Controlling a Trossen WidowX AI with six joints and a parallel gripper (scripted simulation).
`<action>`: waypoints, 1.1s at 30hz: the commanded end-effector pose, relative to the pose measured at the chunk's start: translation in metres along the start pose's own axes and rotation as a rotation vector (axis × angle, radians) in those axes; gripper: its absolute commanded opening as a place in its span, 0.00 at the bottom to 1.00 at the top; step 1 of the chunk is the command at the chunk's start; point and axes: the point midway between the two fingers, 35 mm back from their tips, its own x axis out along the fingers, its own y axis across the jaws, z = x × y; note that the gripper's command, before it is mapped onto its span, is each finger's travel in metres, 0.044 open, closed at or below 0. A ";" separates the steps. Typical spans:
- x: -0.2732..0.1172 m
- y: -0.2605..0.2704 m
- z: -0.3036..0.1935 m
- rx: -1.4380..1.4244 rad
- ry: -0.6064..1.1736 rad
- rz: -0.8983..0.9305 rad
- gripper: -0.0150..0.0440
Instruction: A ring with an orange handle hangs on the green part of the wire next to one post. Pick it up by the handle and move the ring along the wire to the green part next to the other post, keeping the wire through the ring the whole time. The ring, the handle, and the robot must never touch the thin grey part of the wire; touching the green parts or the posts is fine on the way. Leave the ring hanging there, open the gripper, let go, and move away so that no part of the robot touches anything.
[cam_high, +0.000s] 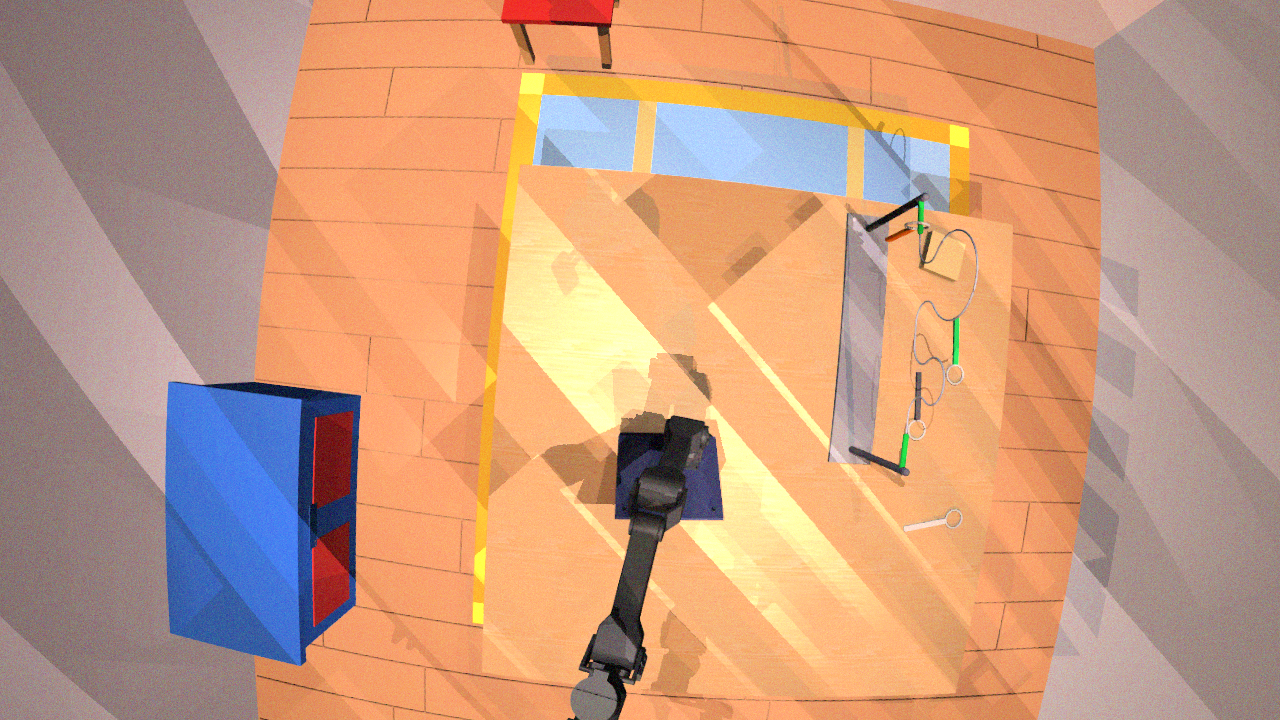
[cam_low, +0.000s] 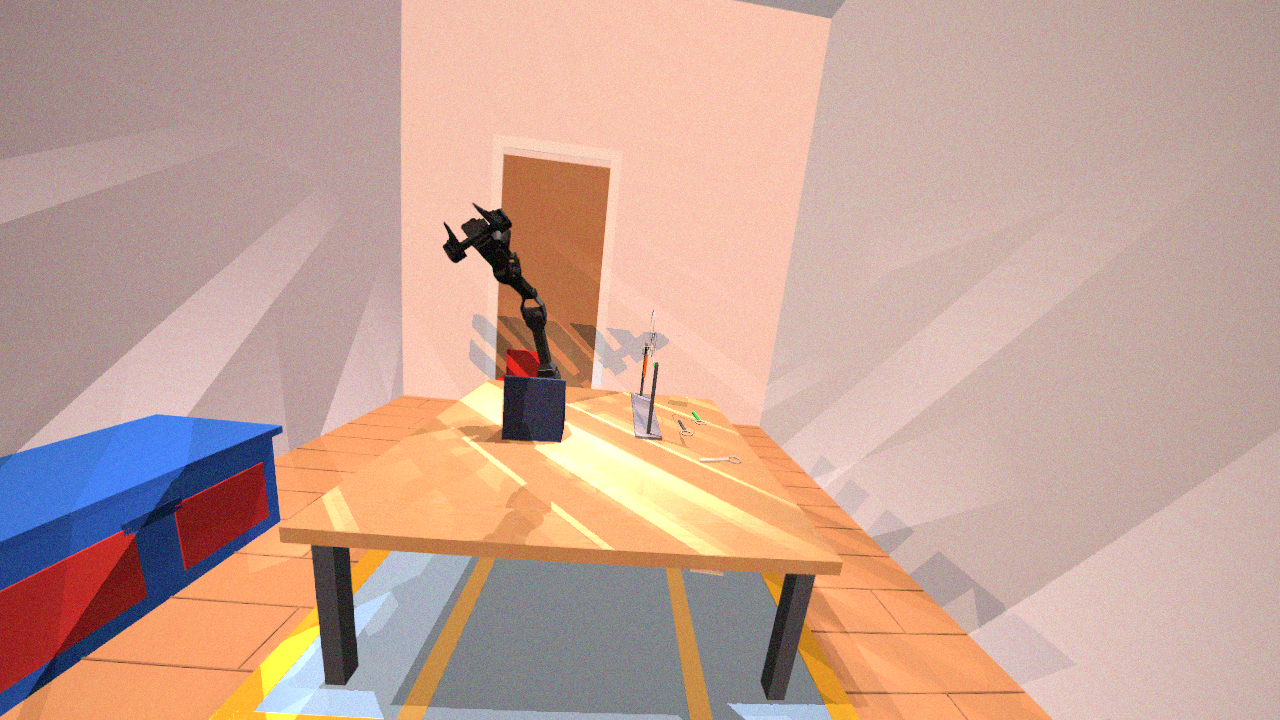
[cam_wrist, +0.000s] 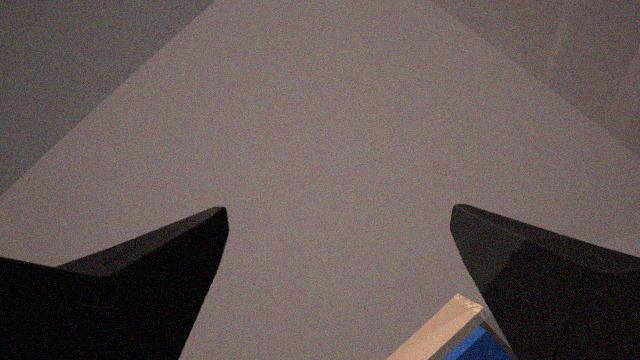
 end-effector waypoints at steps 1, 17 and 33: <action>0.000 0.001 0.000 0.000 0.000 0.001 0.89; -0.085 0.194 -0.045 0.004 0.056 0.218 0.53; -0.253 0.362 -0.092 0.043 0.146 0.475 0.53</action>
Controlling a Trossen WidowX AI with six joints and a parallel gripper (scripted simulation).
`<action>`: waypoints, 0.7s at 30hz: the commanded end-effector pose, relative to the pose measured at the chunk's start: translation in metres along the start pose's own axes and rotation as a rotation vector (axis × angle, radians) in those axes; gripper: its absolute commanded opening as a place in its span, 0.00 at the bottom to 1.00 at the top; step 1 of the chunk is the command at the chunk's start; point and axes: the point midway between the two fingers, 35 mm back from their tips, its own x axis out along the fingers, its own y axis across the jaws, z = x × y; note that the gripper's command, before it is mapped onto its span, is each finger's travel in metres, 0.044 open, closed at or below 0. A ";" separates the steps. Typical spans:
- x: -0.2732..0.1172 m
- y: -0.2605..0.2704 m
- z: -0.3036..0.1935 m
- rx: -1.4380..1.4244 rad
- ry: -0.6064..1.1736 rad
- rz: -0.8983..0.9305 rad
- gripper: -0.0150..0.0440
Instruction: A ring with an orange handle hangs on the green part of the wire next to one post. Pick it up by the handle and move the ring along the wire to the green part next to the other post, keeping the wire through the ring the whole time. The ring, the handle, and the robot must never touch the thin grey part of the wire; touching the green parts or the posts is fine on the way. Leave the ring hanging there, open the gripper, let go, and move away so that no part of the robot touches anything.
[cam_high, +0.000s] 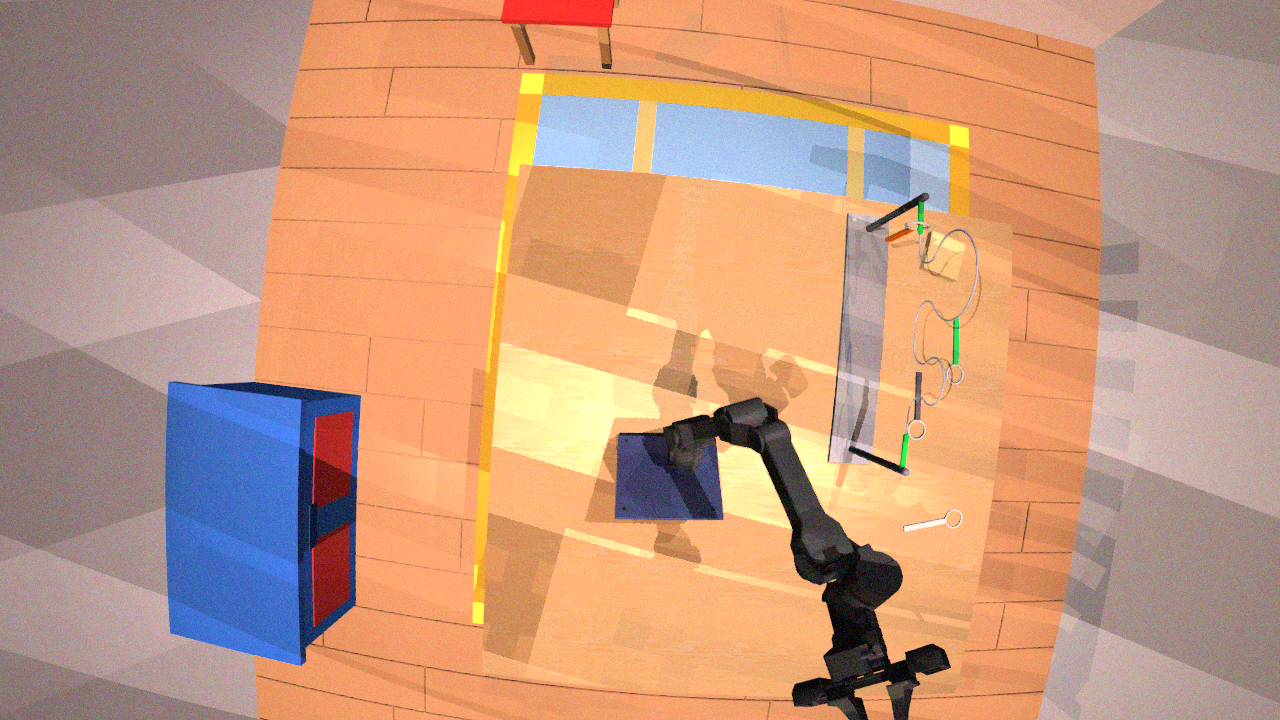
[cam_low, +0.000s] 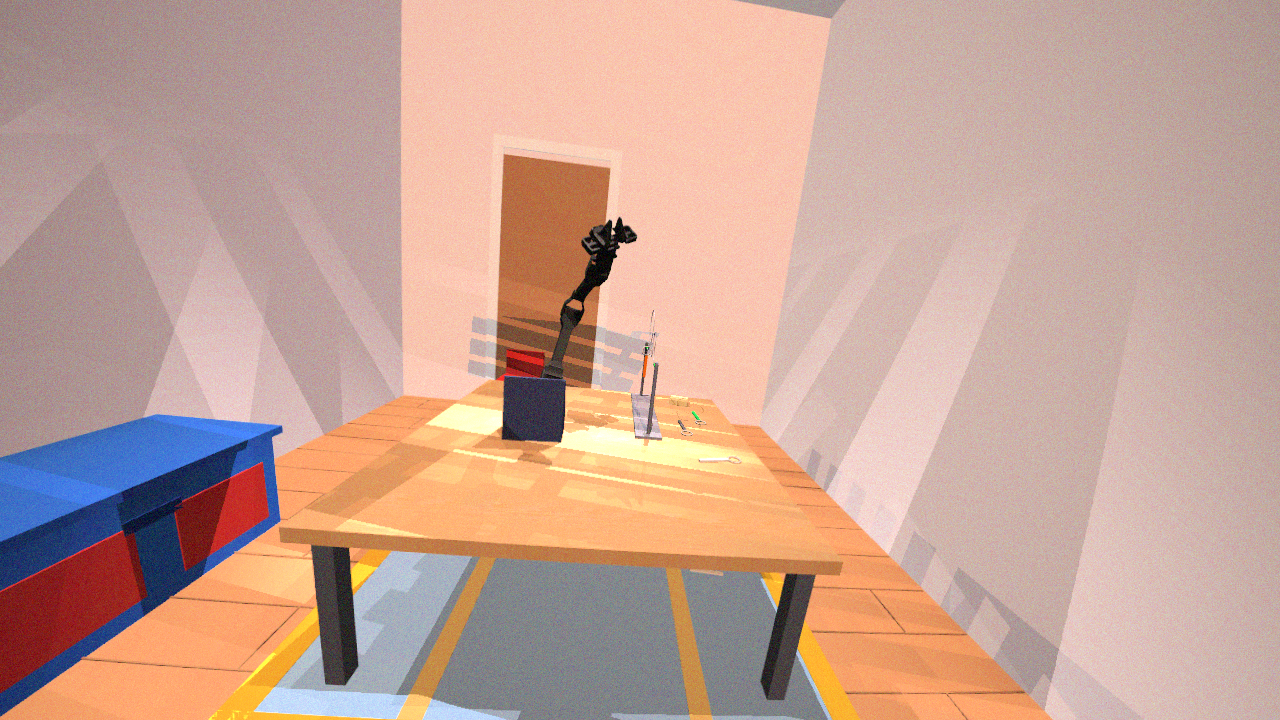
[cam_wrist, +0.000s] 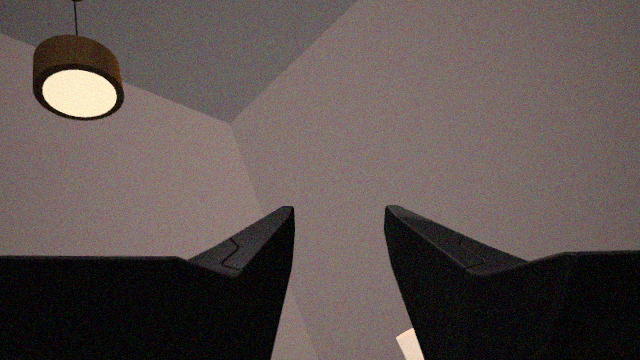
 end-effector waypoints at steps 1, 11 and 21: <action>-0.026 0.044 -0.016 0.018 0.025 0.052 0.53; -0.115 0.152 -0.049 0.068 0.093 0.214 0.53; -0.226 0.232 -0.068 0.134 0.176 0.375 0.53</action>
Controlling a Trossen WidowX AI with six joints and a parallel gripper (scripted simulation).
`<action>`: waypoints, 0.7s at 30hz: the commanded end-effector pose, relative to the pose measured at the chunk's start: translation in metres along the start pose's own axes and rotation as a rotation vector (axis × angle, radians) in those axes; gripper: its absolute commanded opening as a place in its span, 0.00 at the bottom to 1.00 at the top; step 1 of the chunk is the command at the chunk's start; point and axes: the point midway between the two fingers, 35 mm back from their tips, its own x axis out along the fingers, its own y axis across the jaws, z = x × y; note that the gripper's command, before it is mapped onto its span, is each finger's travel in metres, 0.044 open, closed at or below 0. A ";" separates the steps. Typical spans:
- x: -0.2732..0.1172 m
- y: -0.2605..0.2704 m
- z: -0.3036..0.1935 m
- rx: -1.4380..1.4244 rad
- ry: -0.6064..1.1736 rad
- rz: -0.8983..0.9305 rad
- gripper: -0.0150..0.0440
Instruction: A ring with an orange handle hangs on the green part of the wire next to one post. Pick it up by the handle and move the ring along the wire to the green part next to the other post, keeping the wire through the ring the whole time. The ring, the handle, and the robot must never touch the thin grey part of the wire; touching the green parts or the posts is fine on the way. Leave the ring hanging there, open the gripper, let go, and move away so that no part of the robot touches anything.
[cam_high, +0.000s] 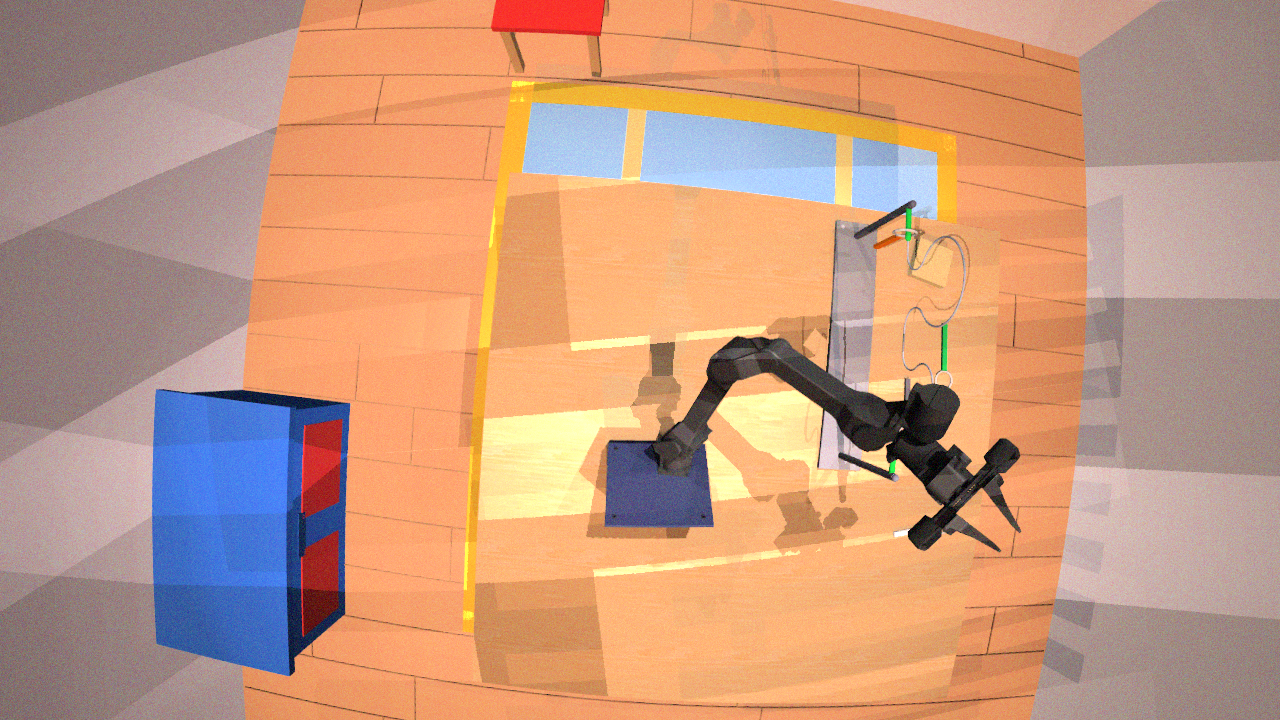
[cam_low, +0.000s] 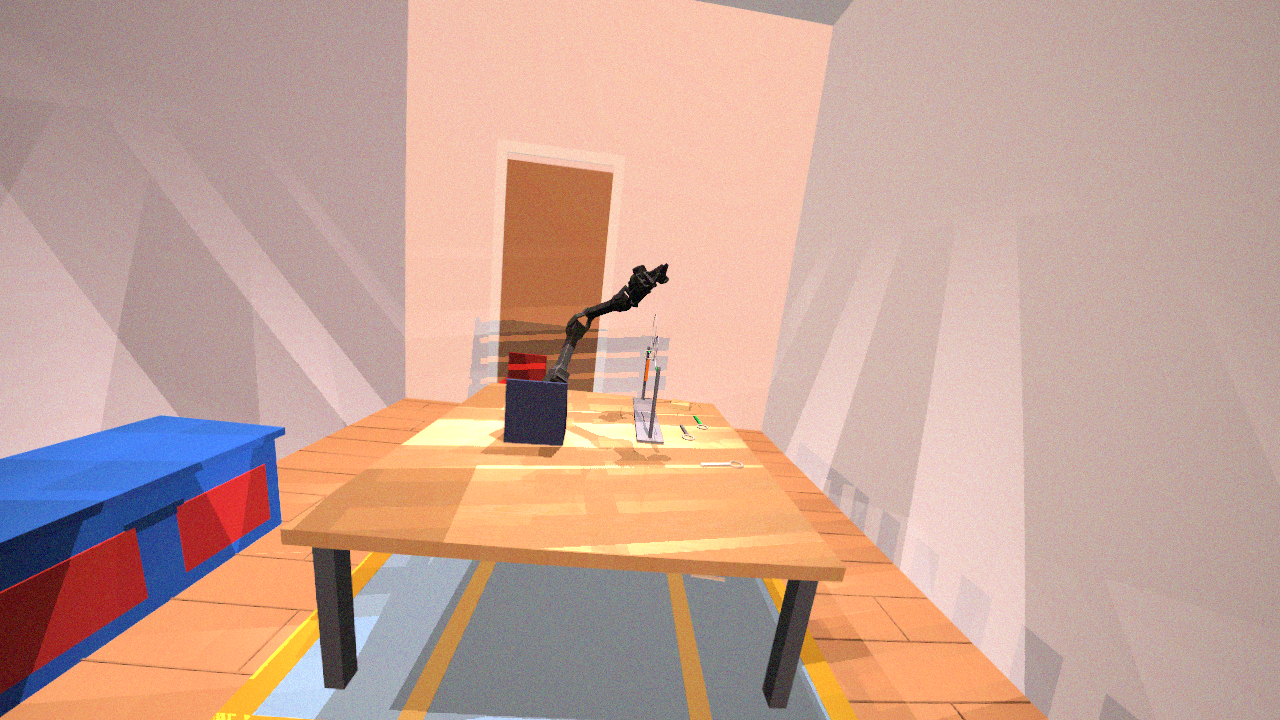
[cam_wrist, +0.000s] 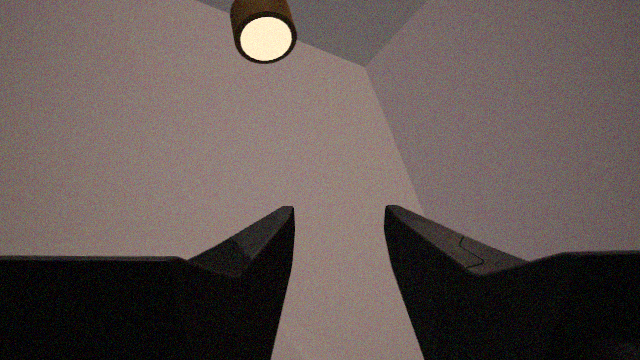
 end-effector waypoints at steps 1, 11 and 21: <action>-0.031 0.033 -0.015 0.031 0.034 0.051 0.53; -0.126 0.112 -0.043 0.122 0.132 0.204 0.53; -0.228 0.161 -0.060 0.220 0.254 0.337 0.53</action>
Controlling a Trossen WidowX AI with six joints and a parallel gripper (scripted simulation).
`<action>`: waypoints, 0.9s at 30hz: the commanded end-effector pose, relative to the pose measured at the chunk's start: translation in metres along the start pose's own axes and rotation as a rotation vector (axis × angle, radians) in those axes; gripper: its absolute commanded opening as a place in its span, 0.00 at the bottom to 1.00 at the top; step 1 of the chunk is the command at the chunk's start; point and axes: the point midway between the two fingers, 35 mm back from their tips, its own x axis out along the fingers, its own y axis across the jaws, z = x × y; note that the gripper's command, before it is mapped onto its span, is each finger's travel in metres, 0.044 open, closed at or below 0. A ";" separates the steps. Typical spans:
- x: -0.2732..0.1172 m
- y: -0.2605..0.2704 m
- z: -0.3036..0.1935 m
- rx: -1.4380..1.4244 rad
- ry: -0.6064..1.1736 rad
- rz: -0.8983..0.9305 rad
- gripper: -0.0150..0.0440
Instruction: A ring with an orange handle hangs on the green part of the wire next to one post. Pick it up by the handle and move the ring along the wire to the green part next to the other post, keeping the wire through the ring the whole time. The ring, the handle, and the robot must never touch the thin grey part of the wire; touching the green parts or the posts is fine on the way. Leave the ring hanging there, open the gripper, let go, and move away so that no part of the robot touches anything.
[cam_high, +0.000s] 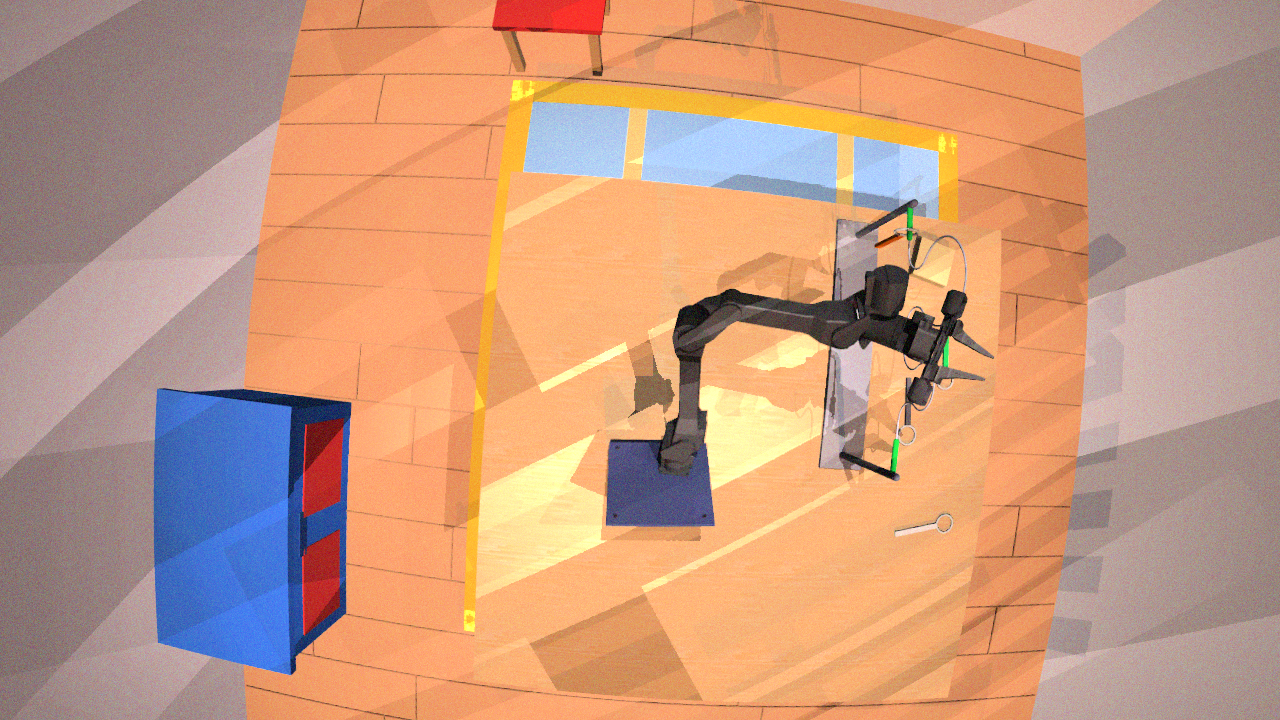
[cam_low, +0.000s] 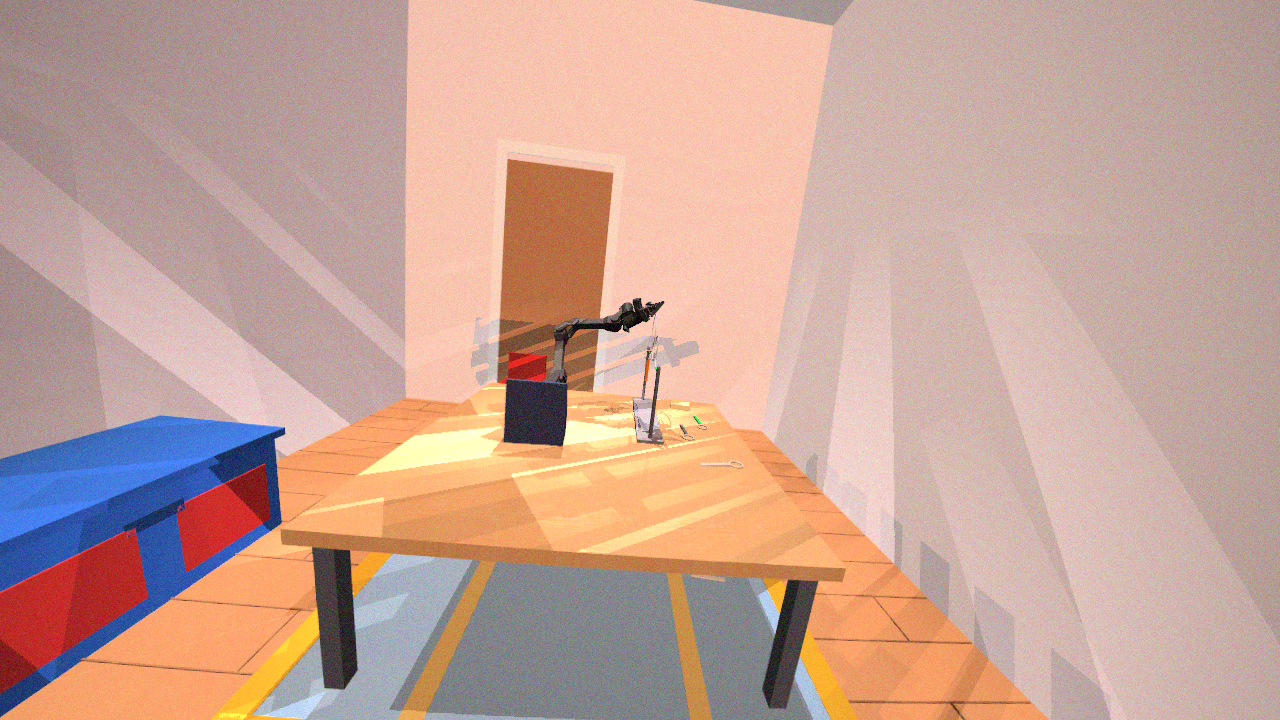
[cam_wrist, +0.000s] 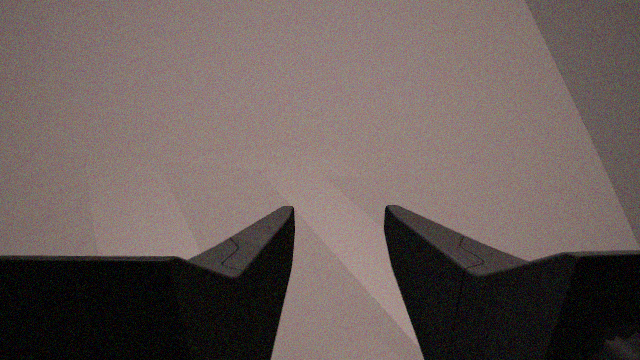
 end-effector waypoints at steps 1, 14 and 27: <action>-0.029 0.018 -0.017 0.030 0.049 0.034 0.53; -0.123 0.077 -0.090 0.066 0.243 0.150 0.53; -0.195 0.102 -0.180 -0.069 0.460 0.220 0.53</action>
